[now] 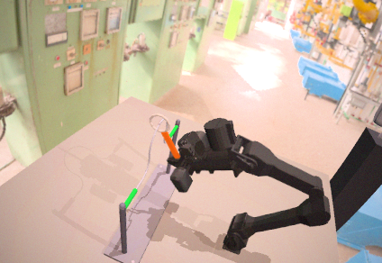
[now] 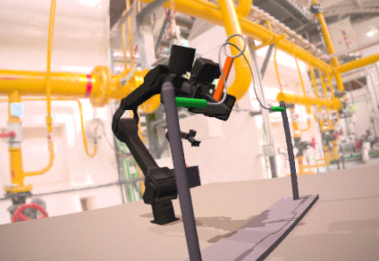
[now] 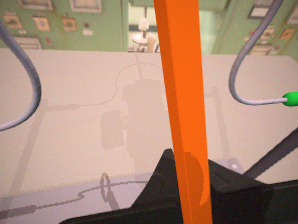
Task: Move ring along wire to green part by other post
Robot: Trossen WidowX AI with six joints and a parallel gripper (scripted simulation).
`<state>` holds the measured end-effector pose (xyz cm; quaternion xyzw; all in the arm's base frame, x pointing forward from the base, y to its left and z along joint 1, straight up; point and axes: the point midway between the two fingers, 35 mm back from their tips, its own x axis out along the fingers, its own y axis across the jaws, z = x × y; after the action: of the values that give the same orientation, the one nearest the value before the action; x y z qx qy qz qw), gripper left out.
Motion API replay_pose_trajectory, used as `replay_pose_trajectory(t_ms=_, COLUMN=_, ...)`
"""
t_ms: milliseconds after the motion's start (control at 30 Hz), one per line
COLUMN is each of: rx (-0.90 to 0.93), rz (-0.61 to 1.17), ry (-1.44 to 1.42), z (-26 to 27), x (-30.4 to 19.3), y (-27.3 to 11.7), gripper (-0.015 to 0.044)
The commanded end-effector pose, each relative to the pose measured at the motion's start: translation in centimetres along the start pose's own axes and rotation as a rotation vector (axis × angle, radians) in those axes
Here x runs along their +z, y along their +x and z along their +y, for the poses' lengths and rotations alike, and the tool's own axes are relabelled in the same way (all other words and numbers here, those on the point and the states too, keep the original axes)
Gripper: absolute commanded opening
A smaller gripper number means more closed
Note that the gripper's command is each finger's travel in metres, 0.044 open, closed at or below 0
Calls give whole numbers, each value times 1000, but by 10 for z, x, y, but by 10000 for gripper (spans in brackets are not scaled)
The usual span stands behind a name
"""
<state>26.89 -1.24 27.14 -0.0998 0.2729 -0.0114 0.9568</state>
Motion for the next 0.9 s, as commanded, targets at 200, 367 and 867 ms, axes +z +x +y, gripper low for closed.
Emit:
replay_pose_trajectory(t_ms=200, rx=-102, rz=-20, ry=-143, z=-9, x=1, y=0, gripper=-150)
replay_pose_trajectory(t_ms=367, rx=-151, rz=-28, ry=-212, z=-14, x=2, y=0, gripper=-150)
replay_pose_trajectory(t_ms=867, rx=-299, rz=-55, ry=-418, z=-27, x=6, y=-2, gripper=-150)
